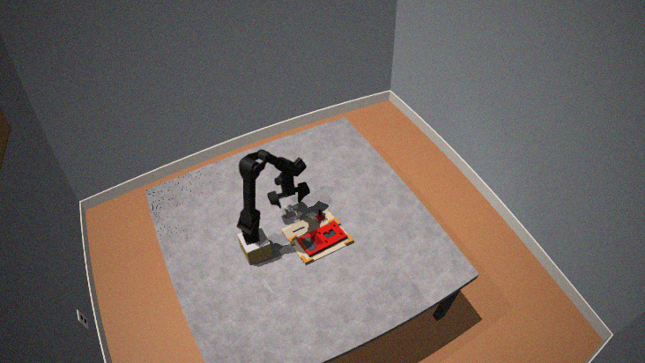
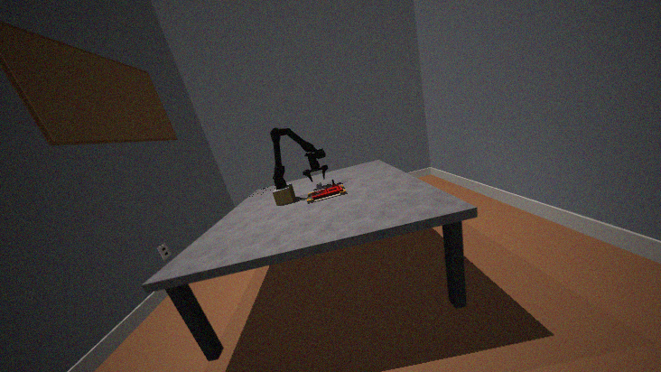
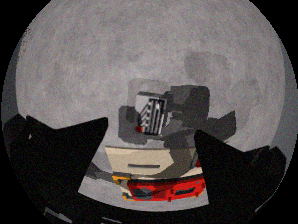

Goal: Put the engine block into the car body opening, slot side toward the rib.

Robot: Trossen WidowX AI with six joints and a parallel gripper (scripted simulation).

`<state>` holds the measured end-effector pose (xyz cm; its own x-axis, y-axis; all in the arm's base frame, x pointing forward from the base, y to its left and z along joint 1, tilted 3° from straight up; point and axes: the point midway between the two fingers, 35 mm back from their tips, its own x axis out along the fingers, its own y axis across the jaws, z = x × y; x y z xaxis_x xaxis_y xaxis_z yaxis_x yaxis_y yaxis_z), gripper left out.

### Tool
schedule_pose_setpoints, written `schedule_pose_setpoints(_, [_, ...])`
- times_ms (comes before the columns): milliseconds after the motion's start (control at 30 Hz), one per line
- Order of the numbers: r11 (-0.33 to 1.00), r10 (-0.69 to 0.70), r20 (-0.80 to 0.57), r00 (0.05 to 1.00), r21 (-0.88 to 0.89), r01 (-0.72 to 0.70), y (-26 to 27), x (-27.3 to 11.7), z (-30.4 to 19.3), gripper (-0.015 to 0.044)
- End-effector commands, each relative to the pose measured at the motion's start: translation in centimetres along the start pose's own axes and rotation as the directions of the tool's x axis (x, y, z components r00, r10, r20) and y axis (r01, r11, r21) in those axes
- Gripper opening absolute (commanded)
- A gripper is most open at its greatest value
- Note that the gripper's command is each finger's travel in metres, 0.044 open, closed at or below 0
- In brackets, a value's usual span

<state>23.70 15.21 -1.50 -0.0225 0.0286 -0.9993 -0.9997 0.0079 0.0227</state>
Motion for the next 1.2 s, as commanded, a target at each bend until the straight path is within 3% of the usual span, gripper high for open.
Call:
schedule_pose_setpoints(0, [1.0, 0.011, -0.001, 1.0, 0.005, -0.011, 0.3, 1.0, -0.1, 0.044])
schedule_pose_setpoints(700, [1.0, 0.012, -0.001, 1.0, 0.005, -0.012, 0.4, 3.7, 0.0, 0.044])
schedule_pose_setpoints(1067, [1.0, 0.012, -0.001, 1.0, 0.005, -0.012, 0.4, 3.7, 0.0, 0.0151])
schedule_pose_setpoints(1167, [1.0, 0.012, -0.001, 1.0, 0.005, -0.012, 0.4, 3.7, 0.0, 0.0131])
